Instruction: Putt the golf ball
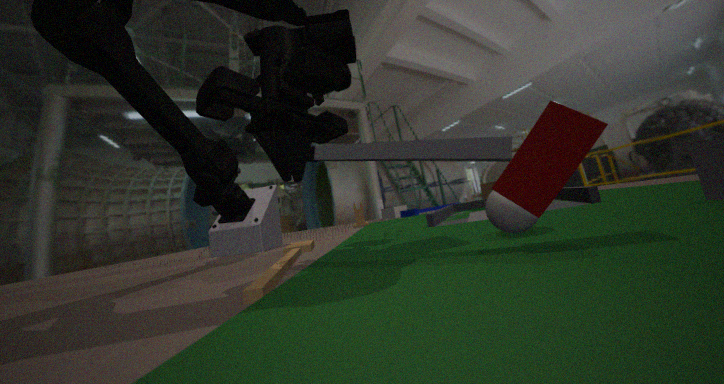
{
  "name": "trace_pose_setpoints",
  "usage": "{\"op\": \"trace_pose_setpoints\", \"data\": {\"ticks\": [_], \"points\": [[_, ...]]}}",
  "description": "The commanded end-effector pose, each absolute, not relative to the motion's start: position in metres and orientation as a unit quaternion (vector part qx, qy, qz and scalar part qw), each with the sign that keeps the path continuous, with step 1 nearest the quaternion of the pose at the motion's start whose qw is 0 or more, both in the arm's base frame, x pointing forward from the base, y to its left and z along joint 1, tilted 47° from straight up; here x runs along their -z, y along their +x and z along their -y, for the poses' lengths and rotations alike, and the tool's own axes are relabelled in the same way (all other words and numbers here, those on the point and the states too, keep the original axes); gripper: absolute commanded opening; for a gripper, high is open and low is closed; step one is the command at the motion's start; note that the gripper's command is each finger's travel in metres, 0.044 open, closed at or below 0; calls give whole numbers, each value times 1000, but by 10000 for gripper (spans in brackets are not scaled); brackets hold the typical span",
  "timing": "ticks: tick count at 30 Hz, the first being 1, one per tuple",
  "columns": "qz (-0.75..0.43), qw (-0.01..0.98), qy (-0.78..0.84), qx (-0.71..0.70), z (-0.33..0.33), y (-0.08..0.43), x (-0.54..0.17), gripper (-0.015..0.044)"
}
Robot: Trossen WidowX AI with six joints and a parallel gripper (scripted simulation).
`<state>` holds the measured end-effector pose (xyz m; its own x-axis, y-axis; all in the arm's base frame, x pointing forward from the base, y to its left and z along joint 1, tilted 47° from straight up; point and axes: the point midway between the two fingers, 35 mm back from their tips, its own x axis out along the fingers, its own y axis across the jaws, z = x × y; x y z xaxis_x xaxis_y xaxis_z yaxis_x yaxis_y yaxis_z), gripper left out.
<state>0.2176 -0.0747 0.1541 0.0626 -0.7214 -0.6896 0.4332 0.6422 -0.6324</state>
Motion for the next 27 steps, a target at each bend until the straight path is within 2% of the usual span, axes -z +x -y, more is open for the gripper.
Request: {"op": "trace_pose_setpoints", "data": {"ticks": [1,27], "points": [[-553,716,-136,403,80,217,-150,0],[-553,717,-135,403,103,208,-157,0]]}}
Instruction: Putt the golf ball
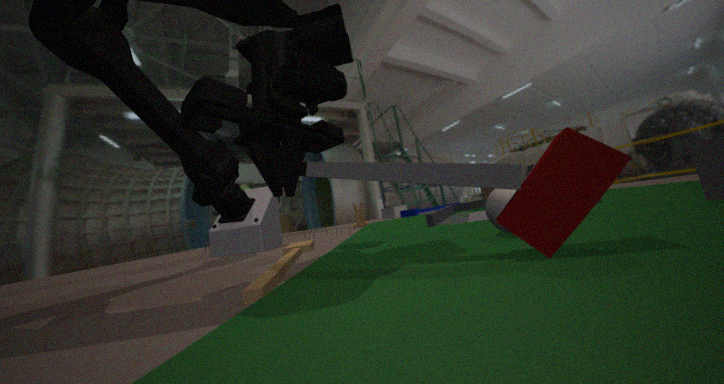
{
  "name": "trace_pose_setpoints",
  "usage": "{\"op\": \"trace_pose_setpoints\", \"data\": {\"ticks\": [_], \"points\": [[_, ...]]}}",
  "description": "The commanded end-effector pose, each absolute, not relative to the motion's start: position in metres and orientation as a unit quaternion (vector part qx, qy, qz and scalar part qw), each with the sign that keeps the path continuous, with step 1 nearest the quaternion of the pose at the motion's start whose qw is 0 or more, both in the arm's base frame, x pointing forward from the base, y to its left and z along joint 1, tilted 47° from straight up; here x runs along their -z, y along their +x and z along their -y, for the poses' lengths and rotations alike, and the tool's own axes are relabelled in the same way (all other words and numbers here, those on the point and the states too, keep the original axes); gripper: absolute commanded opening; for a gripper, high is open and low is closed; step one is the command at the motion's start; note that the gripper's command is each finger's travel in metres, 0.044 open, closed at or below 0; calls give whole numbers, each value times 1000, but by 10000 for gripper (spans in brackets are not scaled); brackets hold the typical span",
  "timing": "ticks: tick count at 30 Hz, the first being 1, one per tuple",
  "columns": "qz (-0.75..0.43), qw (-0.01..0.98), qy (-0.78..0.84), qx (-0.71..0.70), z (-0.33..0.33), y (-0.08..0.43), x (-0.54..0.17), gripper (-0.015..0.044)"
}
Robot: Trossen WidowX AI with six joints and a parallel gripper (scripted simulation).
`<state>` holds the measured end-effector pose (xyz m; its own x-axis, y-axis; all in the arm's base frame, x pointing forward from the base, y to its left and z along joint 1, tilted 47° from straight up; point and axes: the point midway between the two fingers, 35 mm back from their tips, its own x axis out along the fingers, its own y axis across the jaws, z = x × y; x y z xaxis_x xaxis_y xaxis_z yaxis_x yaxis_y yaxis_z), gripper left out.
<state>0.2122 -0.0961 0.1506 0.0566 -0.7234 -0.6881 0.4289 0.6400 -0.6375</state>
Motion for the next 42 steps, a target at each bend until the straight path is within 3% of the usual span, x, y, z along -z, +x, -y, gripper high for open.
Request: {"op": "trace_pose_setpoints", "data": {"ticks": [1,10,21,42], "points": [[-553,716,-136,403,106,206,-160,0],[-554,716,-130,404,101,211,-155,0],[-553,717,-135,402,19,261,-72,0],[-556,715,-140,400,-18,257,-106,0]]}}
